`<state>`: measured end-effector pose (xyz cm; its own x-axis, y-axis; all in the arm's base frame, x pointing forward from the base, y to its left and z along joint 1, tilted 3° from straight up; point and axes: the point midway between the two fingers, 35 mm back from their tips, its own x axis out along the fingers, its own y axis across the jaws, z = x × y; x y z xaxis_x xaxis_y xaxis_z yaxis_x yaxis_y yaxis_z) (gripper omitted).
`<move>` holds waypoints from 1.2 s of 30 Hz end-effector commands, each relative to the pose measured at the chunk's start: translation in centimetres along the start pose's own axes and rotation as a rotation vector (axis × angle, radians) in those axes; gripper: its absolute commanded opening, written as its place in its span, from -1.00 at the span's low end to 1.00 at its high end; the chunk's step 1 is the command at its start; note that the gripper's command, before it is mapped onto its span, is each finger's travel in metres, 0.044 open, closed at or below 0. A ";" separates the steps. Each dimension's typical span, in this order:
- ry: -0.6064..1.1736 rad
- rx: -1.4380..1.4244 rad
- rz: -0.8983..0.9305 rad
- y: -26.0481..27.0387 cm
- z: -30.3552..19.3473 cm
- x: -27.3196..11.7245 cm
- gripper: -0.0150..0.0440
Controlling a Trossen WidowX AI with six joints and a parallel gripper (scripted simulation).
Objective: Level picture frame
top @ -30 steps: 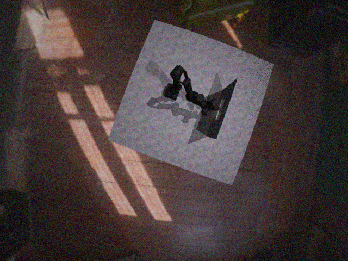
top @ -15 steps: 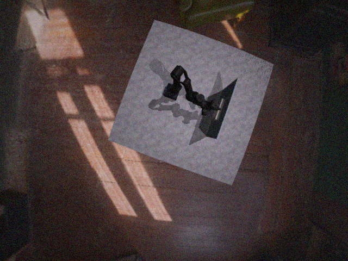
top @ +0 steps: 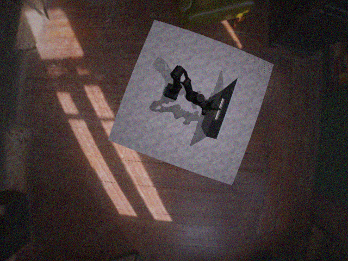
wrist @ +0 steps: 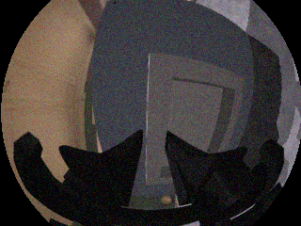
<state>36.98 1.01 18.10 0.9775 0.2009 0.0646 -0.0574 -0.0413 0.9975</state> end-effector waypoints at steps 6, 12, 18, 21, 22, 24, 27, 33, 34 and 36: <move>0.000 -0.004 -0.001 0.0 0.0 0.0 0.39; 0.002 -0.067 -0.002 0.5 0.5 -4.3 0.39; 0.004 -0.150 -0.004 -0.3 0.2 -9.5 0.39; 0.004 -0.159 -0.005 -0.5 0.1 -10.0 0.39; -0.002 -0.142 -0.001 -0.1 0.3 -9.2 0.39; 0.004 -0.150 0.004 0.4 0.5 -9.7 0.39; 0.017 -0.171 0.016 1.5 0.7 -11.0 0.39; 0.042 -0.221 0.032 3.0 0.3 -13.7 0.39; 0.046 -0.230 0.033 3.2 0.2 -14.2 0.39; 0.053 -0.249 0.035 3.5 -0.1 -15.0 0.39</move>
<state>23.36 -2.30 20.17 0.9664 0.2407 0.0898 -0.1315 0.1631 0.9778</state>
